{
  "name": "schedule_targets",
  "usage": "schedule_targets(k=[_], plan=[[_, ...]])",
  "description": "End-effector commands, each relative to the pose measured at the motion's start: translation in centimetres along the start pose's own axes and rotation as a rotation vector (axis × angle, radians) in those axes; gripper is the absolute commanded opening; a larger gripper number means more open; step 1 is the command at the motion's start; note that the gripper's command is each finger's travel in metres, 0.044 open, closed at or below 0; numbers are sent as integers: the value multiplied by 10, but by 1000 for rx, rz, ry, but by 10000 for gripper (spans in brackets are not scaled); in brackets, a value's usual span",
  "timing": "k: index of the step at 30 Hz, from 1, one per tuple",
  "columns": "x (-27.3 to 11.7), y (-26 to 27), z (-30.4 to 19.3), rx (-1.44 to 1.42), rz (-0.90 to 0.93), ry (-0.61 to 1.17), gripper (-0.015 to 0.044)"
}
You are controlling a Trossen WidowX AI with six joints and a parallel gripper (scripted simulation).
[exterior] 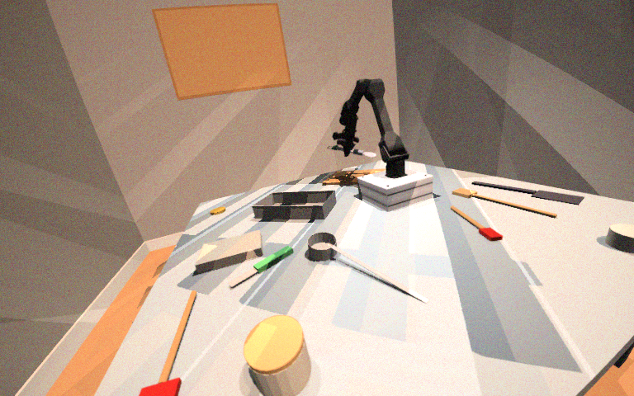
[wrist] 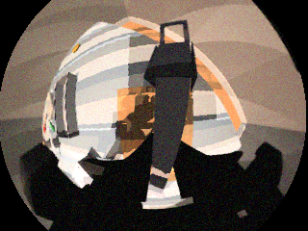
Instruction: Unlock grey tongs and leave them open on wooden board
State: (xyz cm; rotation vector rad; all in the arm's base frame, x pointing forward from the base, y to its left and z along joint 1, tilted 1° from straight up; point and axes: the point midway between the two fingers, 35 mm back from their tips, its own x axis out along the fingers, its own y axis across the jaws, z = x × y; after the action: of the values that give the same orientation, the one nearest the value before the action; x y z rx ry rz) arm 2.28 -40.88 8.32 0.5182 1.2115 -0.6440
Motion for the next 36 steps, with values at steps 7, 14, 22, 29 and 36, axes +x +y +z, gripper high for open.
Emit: schedule_targets(k=[7,14,22,29,36], plan=[[-5,5,-3,-76,-37,239,-150],[-5,6,-4,-81,-39,255,-150],[-1,5,-4,-81,-39,255,-150],[10,4,-6,-80,-38,255,-150],[21,3,-9,-80,-38,255,-150]])
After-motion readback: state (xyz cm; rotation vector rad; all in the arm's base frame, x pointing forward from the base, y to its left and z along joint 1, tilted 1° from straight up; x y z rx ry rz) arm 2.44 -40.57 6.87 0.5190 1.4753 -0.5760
